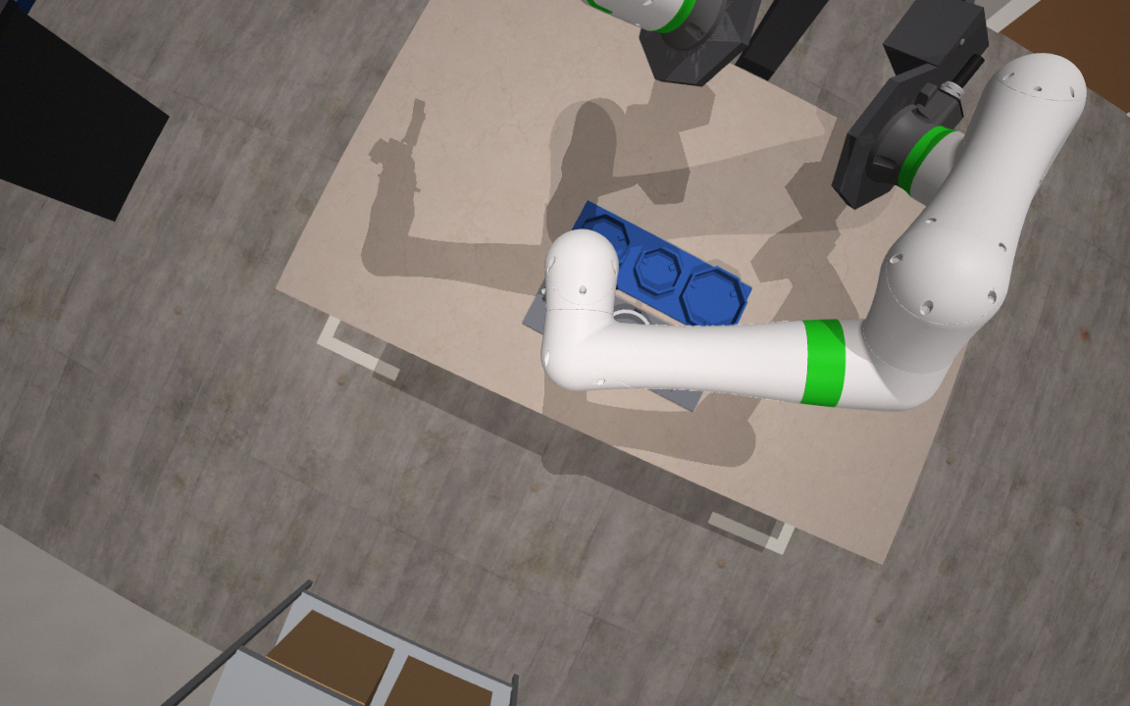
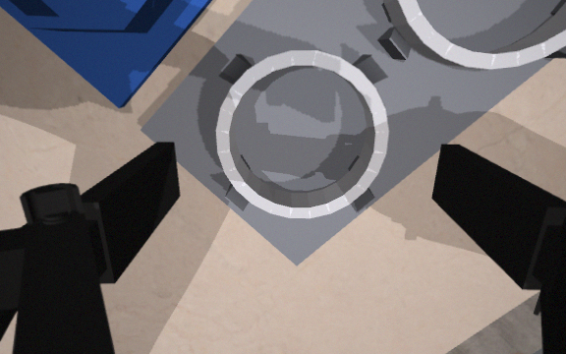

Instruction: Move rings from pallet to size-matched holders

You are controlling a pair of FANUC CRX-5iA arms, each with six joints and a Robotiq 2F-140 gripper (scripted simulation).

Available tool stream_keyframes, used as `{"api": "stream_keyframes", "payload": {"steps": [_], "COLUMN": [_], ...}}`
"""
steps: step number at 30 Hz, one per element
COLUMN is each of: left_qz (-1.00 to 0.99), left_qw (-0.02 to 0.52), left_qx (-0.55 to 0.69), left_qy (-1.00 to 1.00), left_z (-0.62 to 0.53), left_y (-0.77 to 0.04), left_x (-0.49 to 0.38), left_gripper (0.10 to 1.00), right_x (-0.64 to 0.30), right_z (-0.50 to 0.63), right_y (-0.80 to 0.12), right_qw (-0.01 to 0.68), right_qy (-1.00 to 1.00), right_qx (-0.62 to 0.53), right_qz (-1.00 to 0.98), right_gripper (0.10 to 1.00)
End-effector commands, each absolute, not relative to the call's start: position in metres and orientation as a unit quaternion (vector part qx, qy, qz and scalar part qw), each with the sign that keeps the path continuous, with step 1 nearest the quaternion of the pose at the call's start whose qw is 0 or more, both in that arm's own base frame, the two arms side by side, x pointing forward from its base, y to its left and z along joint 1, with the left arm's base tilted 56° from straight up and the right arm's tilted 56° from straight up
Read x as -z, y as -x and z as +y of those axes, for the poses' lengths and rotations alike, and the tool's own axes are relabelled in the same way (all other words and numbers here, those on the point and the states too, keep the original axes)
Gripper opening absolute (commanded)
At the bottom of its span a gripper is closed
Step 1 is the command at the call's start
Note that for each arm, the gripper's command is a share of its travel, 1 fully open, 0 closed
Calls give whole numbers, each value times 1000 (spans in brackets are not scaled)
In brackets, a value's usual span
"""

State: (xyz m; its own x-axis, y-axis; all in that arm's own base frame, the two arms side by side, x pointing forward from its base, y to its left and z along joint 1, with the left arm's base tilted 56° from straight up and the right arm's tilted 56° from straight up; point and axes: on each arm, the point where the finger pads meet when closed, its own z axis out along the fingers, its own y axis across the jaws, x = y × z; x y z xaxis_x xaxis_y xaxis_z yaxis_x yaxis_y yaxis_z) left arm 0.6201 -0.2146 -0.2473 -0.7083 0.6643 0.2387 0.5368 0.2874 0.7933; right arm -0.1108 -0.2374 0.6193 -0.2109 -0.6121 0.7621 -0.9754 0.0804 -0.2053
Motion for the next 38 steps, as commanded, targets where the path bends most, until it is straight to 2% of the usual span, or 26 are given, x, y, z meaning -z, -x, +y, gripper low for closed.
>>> {"api": "stream_keyframes", "payload": {"steps": [1, 14, 38], "left_qz": [799, 799, 799], "left_qw": [70, 70, 70], "left_qx": [-463, -463, -463], "left_qy": [-376, -376, -376], "left_z": [-226, -261, -262], "left_y": [-614, -590, -590], "left_x": [239, 210, 210], "left_gripper": [1000, 1000, 1000], "right_x": [-620, -620, -620], "right_z": [-237, -237, -237], "right_y": [111, 111, 111], "right_qw": [253, 253, 253], "right_qy": [-575, -575, -575], "right_qx": [-360, -360, -360], "right_qz": [-690, -690, -690], "right_gripper": [1000, 1000, 1000]}}
